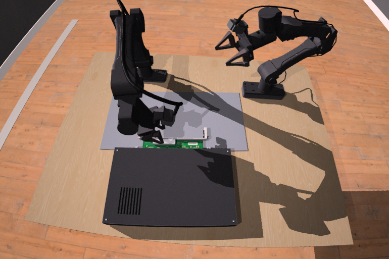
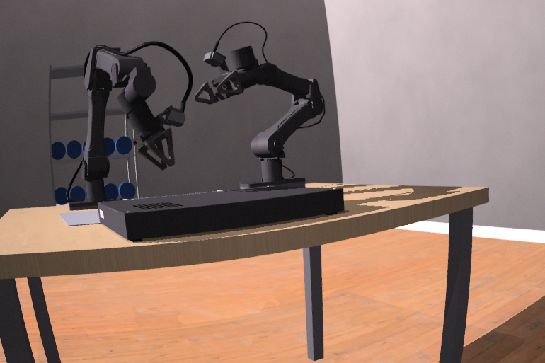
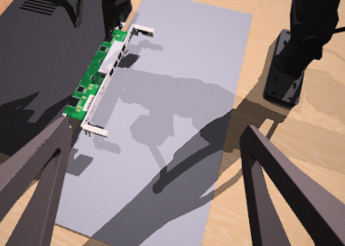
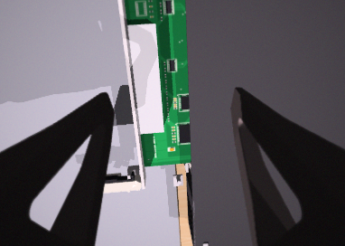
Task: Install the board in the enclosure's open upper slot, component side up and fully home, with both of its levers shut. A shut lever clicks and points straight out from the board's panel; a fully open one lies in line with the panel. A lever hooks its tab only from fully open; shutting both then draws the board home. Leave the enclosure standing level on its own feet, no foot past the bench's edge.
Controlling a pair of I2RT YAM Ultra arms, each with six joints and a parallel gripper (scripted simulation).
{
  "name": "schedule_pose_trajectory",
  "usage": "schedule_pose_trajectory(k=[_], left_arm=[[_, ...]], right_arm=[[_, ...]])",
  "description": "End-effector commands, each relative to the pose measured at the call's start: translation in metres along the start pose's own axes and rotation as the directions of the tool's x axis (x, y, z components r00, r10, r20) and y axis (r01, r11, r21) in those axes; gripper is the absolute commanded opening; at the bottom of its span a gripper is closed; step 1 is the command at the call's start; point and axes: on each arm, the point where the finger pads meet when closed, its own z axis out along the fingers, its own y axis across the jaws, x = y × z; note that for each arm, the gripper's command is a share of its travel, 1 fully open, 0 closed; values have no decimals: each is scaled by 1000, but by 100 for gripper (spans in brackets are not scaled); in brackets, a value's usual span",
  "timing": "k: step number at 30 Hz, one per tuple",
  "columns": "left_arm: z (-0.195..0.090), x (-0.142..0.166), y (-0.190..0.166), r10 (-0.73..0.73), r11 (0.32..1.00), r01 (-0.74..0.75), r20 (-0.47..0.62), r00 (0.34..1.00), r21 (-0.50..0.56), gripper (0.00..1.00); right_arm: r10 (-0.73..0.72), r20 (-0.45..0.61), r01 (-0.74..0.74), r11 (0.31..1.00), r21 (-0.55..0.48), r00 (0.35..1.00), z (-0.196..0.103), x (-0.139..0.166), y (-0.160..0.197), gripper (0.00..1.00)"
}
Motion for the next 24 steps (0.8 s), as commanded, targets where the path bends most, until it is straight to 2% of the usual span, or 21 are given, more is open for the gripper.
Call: schedule_pose_trajectory(k=[1,6,9,12,14,15,18,24], left_arm=[[-11,-15,1,-4,1000,5,45,999,-5,100],[-11,-15,1,-4,1000,5,45,999,-5,100],[-8,-9,6,-28,999,28,14,1000,-32,66],[-2,-4,24,-78,990,74,-29,997,-122,32],[-2,-4,24,-78,990,74,-29,997,-122,32],[0,-2,30,-100,983,92,-44,994,-159,32],[8,2,50,-164,955,135,-91,982,-265,32],[24,11,77,-287,888,203,-152,946,-413,32]], right_arm=[[2,4,-2,998,-57,1000,-4,-1,11,64],[4,8,-3,997,-80,1000,1,-4,16,64],[65,-29,-67,995,-71,997,4,4,15,32],[193,-77,-197,979,-46,978,0,10,18,32],[193,-77,-197,979,-46,978,0,10,18,32],[253,-98,-257,966,-34,963,1,14,19,32],[409,-150,-413,911,6,900,1,24,24,32],[610,-193,-604,791,98,768,1,39,28,32]])
